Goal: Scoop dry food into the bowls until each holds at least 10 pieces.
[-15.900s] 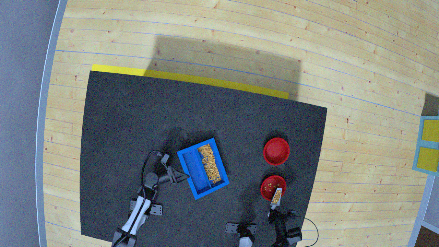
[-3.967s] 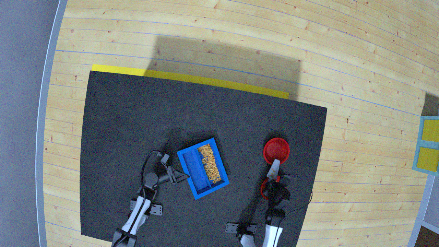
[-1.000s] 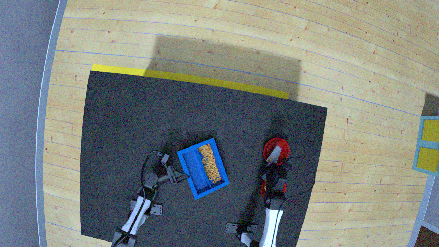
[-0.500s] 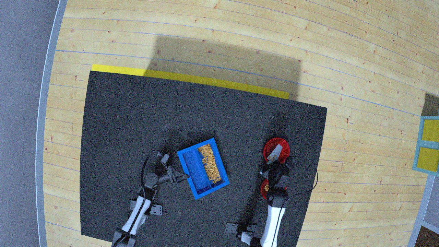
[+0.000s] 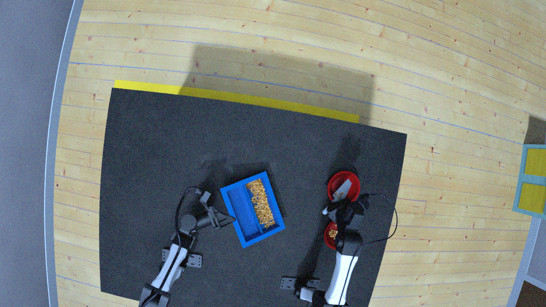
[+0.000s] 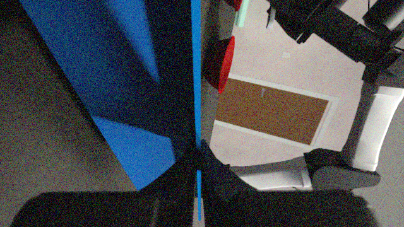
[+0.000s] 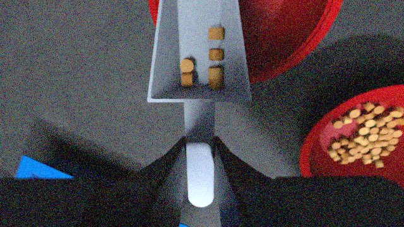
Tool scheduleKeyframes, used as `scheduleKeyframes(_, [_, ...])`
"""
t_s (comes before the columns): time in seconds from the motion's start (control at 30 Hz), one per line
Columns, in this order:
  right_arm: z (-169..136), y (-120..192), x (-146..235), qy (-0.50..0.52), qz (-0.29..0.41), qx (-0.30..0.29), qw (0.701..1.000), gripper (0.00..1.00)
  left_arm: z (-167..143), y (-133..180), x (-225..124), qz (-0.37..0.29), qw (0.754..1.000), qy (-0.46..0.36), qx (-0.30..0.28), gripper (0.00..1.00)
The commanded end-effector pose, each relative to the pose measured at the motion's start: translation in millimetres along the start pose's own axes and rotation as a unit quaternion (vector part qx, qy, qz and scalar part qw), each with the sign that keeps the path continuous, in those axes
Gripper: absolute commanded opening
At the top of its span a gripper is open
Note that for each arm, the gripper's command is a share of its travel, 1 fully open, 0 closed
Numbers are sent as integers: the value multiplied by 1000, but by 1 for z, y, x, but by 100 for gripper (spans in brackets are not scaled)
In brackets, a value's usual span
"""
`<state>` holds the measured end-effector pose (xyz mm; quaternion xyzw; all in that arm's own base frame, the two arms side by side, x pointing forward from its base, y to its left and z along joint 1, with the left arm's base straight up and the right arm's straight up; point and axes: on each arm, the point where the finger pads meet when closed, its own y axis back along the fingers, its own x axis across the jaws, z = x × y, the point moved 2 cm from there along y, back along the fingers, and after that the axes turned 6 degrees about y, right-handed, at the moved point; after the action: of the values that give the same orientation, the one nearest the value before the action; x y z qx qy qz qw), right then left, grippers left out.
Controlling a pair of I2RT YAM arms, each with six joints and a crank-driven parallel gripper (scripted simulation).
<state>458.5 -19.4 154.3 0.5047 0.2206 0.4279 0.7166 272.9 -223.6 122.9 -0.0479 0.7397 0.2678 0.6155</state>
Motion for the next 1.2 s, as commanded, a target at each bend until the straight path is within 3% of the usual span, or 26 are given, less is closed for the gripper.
scheduleKeyframes(0.0, [6,5,4,-36,7,13,999,0,3,3,-34,-46,998,-51,-3,0])
scheduleKeyframes(0.47, [15,14,14,-103,19,32,994,0,3,3,-34,-46,998,-51,-3,0])
scheduleKeyframes(1.17, [18,16,20,-100,28,22,994,0,3,3,-34,-46,998,-51,-3,0])
